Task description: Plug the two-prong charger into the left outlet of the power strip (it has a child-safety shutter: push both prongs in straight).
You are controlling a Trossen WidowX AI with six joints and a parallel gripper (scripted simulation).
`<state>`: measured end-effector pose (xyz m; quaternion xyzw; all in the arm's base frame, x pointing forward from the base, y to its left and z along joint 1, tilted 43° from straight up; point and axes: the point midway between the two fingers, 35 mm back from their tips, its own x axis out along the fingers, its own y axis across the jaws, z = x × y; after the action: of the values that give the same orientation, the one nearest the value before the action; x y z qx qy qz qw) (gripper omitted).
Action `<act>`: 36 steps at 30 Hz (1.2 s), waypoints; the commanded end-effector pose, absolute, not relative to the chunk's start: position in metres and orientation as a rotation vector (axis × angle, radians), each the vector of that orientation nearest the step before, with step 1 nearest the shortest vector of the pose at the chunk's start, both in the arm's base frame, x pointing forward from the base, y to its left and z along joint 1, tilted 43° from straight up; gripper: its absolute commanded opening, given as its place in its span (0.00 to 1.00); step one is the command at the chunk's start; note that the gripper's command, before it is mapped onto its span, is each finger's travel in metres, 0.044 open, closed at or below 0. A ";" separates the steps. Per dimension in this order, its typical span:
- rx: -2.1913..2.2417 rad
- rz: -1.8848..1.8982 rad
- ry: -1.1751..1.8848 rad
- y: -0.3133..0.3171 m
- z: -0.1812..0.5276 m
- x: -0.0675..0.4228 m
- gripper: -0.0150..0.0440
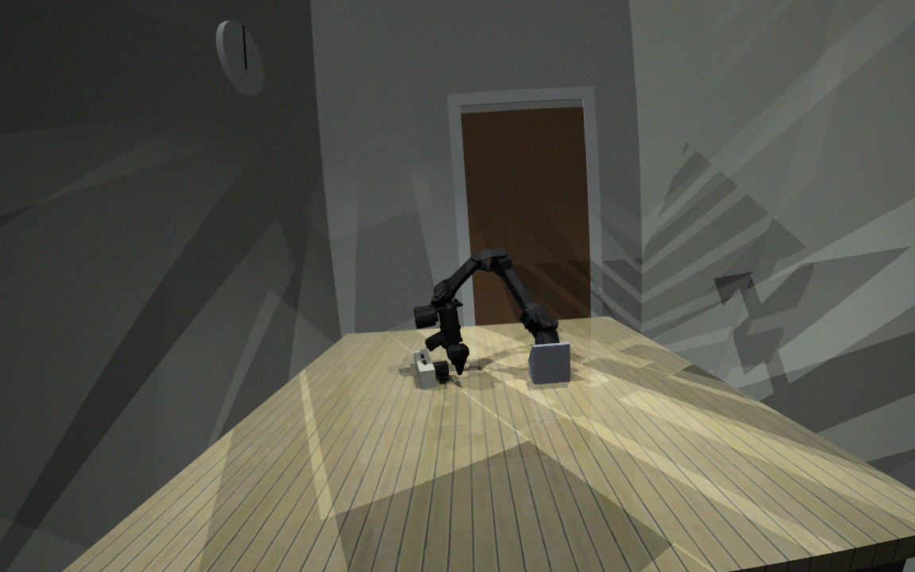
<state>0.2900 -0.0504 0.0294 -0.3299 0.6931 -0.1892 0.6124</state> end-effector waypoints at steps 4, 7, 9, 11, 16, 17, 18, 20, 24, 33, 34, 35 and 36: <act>-0.766 -0.435 1.600 -0.053 0.030 0.281 1.00; -0.767 -0.435 1.600 -0.053 0.030 0.278 1.00; -0.767 -0.435 1.600 -0.054 0.031 0.276 1.00; -0.767 -0.435 1.600 -0.054 0.031 0.274 1.00; -0.764 -0.399 1.446 -0.039 0.042 0.283 1.00; -0.764 -0.383 1.383 -0.033 0.047 0.286 1.00; -0.763 -0.368 1.321 -0.027 0.052 0.288 1.00; -0.757 -0.336 1.196 -0.015 0.063 0.291 1.00; -0.740 -0.287 0.996 0.004 0.083 0.292 1.00; -0.739 -0.284 0.986 0.004 0.084 0.292 1.00; -0.739 -0.284 0.986 0.004 0.084 0.292 1.00; -0.739 -0.284 0.986 0.004 0.084 0.292 1.00; -0.739 -0.284 0.986 0.004 0.084 0.292 1.00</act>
<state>0.2931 0.0042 0.0838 -0.3428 0.4628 -0.1337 0.8065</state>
